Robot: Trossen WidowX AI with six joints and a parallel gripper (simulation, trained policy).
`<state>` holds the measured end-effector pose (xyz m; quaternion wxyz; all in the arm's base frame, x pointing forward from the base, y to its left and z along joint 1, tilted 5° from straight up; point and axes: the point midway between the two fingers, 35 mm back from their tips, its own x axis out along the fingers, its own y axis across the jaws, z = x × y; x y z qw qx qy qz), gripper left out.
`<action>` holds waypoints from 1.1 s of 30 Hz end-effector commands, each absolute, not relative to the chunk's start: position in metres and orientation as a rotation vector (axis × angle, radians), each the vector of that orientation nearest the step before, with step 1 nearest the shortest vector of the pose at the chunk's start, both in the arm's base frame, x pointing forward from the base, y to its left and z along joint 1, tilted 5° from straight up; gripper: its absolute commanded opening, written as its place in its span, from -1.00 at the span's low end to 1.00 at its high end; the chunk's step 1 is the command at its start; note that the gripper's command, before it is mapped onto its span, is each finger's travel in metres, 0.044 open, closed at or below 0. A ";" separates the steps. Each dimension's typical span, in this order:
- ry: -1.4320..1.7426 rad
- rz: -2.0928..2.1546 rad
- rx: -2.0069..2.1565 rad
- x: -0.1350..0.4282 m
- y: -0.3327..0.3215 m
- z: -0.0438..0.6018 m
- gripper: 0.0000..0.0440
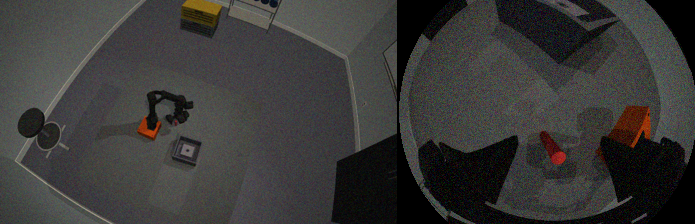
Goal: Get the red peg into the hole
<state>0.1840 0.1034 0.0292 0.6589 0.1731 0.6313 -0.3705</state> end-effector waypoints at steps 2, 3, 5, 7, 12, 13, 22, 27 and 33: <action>1.430 -0.804 0.369 0.182 0.105 0.012 1.00; 1.428 -0.796 0.365 0.182 0.106 0.008 1.00; 1.428 -0.780 0.356 0.182 0.106 0.001 1.00; 1.432 -0.769 0.345 0.182 0.105 -0.004 0.95; 1.457 -0.762 0.328 0.178 0.105 -0.017 0.39; 1.462 -0.764 0.326 0.177 0.105 -0.019 0.28; 1.501 -0.797 0.299 0.174 0.103 -0.027 -0.79; 1.474 -0.808 0.272 0.183 0.099 -0.018 -1.00; 1.439 -0.822 0.244 0.192 0.092 0.006 -1.00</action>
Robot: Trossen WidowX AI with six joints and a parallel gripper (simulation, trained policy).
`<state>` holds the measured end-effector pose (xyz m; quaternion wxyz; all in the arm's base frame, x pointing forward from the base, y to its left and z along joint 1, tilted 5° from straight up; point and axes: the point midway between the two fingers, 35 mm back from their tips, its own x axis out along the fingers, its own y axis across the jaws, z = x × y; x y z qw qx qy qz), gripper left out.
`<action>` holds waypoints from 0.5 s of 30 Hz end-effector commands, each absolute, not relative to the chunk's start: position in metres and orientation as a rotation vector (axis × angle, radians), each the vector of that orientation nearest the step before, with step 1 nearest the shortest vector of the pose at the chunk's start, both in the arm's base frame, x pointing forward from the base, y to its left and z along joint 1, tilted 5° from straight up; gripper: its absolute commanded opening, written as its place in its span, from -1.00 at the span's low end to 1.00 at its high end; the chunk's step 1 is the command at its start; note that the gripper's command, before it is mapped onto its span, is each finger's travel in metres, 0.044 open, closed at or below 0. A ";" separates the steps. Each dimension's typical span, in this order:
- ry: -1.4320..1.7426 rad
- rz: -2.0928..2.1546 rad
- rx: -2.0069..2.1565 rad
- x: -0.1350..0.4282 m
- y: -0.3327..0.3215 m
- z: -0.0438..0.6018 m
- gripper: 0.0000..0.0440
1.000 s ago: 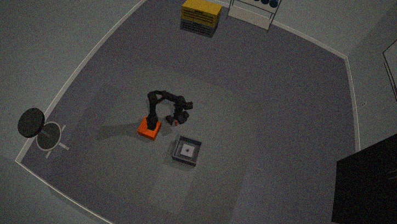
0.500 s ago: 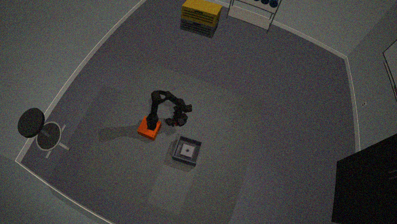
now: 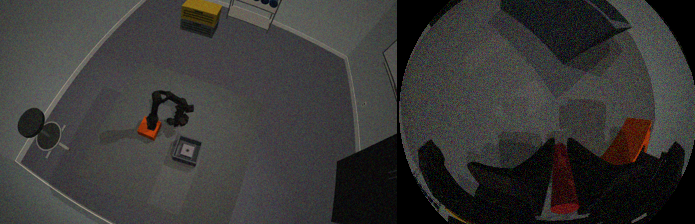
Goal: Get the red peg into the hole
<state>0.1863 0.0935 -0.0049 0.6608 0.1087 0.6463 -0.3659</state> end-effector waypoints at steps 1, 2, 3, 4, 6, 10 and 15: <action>1.433 -0.824 0.241 0.194 0.091 0.010 -1.00; 1.426 -0.827 0.240 0.196 0.090 0.015 -1.00; 1.419 -0.829 0.239 0.198 0.089 0.020 -1.00; 1.412 -0.832 0.240 0.200 0.087 0.024 -1.00; 1.397 -0.838 0.243 0.205 0.085 0.033 -1.00; 1.363 -0.857 0.262 0.215 0.079 0.050 -1.00; 1.321 -0.895 0.297 0.229 0.068 0.067 -1.00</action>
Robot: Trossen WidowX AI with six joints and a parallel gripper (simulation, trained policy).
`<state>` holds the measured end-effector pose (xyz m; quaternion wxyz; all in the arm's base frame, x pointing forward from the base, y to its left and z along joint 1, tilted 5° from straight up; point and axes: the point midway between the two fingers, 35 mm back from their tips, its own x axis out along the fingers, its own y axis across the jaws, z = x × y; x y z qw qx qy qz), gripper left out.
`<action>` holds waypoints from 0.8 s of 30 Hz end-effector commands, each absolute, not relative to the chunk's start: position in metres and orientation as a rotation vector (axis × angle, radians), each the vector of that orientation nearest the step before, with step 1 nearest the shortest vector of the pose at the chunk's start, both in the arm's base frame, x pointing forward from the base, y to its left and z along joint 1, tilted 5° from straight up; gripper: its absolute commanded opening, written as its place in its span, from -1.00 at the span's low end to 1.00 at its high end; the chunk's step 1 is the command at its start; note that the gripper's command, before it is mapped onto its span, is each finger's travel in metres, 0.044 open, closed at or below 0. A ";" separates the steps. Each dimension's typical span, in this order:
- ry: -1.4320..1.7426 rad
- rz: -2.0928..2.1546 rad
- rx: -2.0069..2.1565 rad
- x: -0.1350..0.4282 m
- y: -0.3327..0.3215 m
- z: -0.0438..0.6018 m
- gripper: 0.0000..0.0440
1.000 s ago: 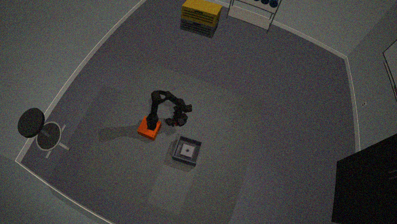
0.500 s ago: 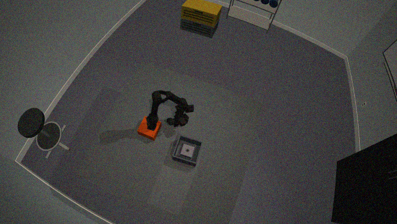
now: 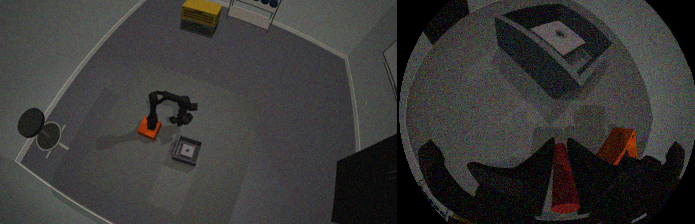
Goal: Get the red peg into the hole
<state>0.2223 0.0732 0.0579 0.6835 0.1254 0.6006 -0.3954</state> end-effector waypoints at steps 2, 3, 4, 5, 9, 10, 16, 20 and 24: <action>1.303 -0.912 0.314 0.235 0.062 0.072 -1.00; 1.294 -0.920 0.323 0.238 0.059 0.074 -1.00; 1.285 -0.927 0.333 0.241 0.056 0.076 -1.00; 1.276 -0.935 0.343 0.244 0.053 0.078 -1.00; 1.244 -0.965 0.380 0.257 0.039 0.085 -1.00; 1.237 -0.973 0.389 0.259 0.035 0.086 -1.00; 1.204 -1.012 0.435 0.275 0.011 0.091 -1.00; 1.190 -1.031 0.459 0.285 -0.006 0.090 -1.00; 1.181 -1.041 0.479 0.296 -0.023 0.088 -1.00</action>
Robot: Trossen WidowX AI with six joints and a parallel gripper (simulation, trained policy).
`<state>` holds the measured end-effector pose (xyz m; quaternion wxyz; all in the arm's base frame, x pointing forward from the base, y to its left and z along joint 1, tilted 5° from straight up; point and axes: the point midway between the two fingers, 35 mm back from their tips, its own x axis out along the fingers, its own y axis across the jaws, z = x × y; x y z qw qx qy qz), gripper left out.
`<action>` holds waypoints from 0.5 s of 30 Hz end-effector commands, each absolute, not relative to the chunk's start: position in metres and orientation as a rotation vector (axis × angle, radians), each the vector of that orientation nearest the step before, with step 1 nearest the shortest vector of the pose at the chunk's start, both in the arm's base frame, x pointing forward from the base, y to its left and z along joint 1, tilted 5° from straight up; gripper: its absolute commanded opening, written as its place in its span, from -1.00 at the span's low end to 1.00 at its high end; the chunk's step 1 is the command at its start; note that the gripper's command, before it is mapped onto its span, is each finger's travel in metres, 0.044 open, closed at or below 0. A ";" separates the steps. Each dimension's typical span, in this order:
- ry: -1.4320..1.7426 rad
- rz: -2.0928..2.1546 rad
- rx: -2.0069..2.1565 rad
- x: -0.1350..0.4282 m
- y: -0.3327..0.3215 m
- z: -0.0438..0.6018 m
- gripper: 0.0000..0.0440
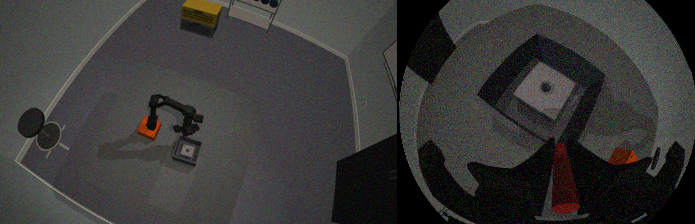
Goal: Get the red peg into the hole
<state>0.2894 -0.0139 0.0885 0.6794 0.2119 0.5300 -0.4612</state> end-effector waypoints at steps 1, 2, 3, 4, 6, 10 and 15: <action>1.179 -1.042 0.484 0.299 -0.027 0.087 -1.00; 1.178 -1.042 0.488 0.301 -0.032 0.086 -1.00; 1.178 -1.042 0.492 0.304 -0.036 0.085 -1.00; 1.178 -1.041 0.496 0.306 -0.040 0.084 -1.00; 1.180 -1.037 0.503 0.311 -0.049 0.081 -1.00; 1.190 -1.020 0.515 0.320 -0.064 0.075 -1.00; 1.207 -0.985 0.522 0.330 -0.081 0.065 -1.00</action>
